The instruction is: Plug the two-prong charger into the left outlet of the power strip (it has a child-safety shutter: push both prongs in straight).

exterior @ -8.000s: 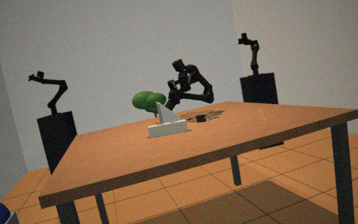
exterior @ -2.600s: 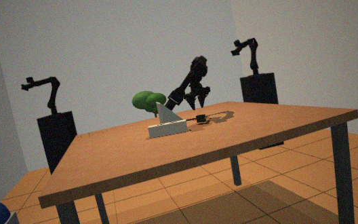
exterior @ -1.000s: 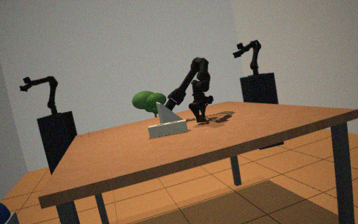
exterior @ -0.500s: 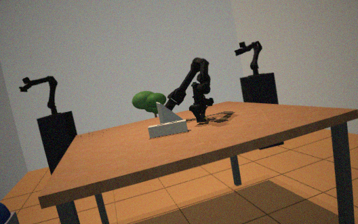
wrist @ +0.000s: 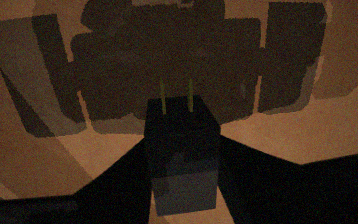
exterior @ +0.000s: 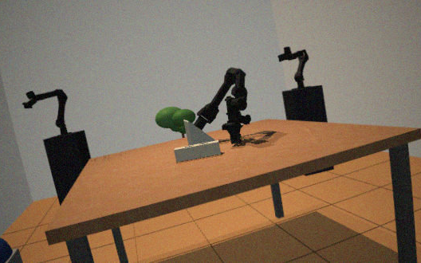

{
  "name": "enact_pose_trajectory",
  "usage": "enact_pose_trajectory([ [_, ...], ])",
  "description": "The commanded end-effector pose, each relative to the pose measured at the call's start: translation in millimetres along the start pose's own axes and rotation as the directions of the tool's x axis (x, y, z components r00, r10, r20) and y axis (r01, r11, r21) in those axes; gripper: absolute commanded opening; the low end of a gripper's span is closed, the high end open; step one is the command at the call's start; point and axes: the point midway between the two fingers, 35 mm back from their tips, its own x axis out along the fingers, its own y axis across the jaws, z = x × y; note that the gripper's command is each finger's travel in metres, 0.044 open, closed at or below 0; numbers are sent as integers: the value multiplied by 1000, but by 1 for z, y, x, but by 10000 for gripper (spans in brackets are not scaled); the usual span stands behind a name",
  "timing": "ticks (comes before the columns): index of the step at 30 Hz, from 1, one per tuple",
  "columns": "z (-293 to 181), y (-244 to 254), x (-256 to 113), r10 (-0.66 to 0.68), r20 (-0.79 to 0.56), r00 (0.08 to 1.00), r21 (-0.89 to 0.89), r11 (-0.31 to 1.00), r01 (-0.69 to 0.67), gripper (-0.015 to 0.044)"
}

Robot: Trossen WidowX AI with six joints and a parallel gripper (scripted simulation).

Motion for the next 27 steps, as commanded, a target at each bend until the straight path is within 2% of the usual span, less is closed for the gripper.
enact_pose_trajectory([
  [1,1,-2,-7,-5,2,1000,-5,1000,5,0],
  [15,-13,-2,-50,-6,-4,1000,4,1000,6,0],
  [27,-19,-17,-48,-2,-4,1000,111,994,3,0],
])
